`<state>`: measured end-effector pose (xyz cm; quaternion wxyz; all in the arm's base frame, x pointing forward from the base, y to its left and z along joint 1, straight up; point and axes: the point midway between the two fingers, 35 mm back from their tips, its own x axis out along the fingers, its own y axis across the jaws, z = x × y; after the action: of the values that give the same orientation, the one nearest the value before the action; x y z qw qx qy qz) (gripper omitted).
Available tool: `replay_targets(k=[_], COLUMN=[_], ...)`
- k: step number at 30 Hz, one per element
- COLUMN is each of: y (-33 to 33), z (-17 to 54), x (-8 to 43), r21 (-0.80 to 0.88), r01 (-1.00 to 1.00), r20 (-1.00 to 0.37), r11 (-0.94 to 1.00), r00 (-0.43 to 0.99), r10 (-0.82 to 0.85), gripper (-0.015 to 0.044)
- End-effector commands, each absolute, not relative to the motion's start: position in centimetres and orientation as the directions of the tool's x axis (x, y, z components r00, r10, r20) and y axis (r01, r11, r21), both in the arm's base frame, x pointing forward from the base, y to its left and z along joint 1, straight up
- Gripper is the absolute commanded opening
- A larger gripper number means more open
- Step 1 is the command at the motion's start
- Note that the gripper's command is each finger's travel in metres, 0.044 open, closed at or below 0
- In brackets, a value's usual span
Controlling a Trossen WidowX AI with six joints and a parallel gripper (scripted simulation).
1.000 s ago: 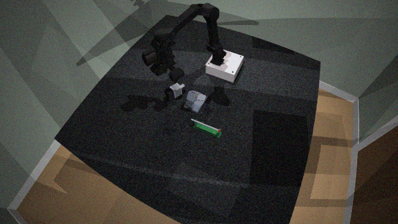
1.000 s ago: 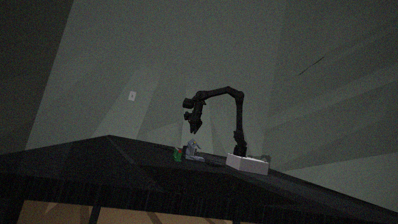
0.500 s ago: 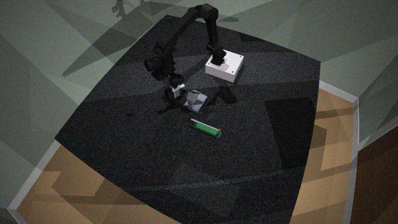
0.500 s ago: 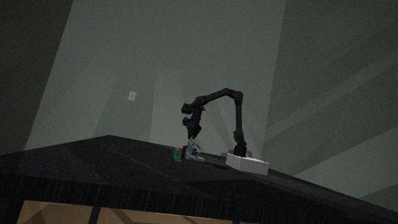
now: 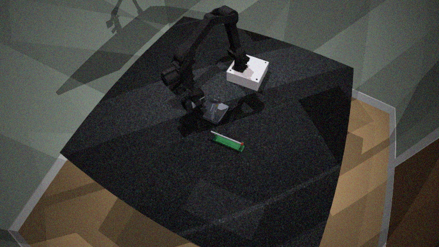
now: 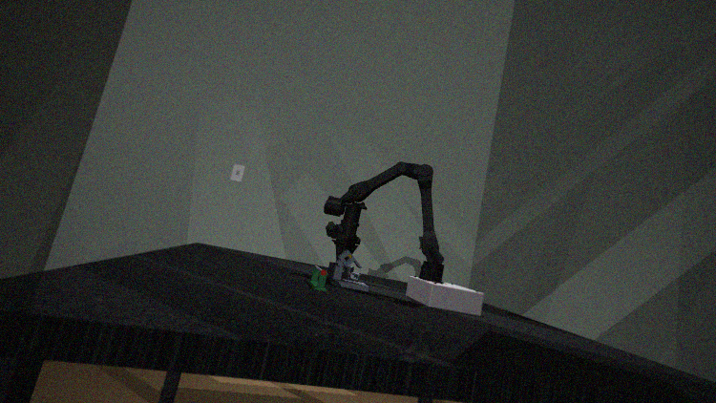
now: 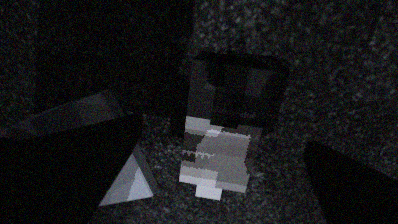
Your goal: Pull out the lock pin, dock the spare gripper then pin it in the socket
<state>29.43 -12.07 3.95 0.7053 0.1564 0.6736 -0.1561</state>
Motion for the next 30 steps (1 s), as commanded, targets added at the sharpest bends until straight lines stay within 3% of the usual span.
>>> replay_targets(k=[1, 30], y=[-12.0, -12.0], z=[2.9, -1.6], x=[29.3, 29.2], r21=[0.007, 0.007], r01=[0.437, 0.437], r20=[-1.000, -1.000], r11=[0.899, 0.899], r00=[0.030, 0.029], r10=[-0.007, -0.007], gripper=[0.0440, 0.0440])
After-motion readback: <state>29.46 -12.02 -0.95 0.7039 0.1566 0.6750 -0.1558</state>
